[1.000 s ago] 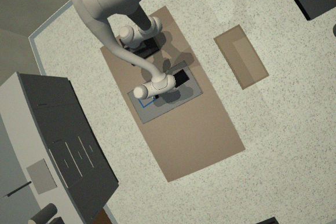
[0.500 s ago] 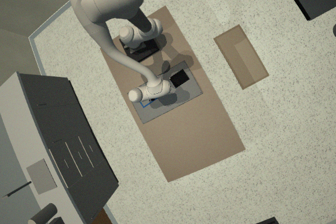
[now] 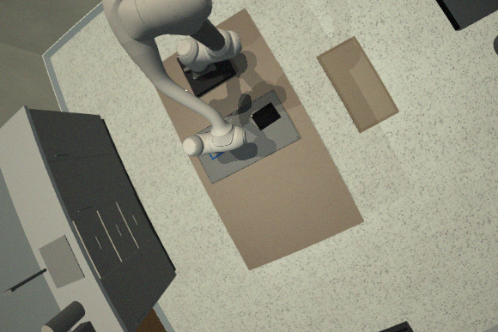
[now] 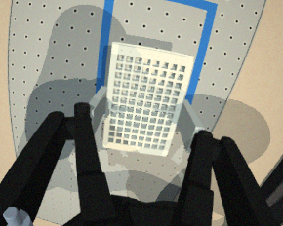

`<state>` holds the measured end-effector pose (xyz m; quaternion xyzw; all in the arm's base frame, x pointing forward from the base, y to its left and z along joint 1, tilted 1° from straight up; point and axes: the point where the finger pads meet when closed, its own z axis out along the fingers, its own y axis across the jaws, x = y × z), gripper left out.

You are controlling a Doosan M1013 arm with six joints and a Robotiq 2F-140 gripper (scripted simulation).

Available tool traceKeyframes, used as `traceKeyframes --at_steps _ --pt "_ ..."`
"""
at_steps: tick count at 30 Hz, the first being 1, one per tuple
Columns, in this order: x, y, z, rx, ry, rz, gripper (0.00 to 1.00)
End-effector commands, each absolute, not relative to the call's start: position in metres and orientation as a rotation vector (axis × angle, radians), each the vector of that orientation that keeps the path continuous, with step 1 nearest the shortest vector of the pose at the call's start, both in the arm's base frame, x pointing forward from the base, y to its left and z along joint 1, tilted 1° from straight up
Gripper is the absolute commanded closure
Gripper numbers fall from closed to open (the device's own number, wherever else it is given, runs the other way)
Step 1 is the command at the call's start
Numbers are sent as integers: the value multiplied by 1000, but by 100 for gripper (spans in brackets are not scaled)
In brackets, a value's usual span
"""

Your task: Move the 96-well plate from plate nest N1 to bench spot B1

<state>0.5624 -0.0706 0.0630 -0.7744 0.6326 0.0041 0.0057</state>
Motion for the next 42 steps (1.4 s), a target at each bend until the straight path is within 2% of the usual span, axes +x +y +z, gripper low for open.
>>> traceKeyframes --at_steps 1,13,42 --pt "564 -81 63 -2424 1980 13 100" --pt "568 -115 61 -2424 1980 13 100" --pt "567 -114 61 -2424 1980 13 100"
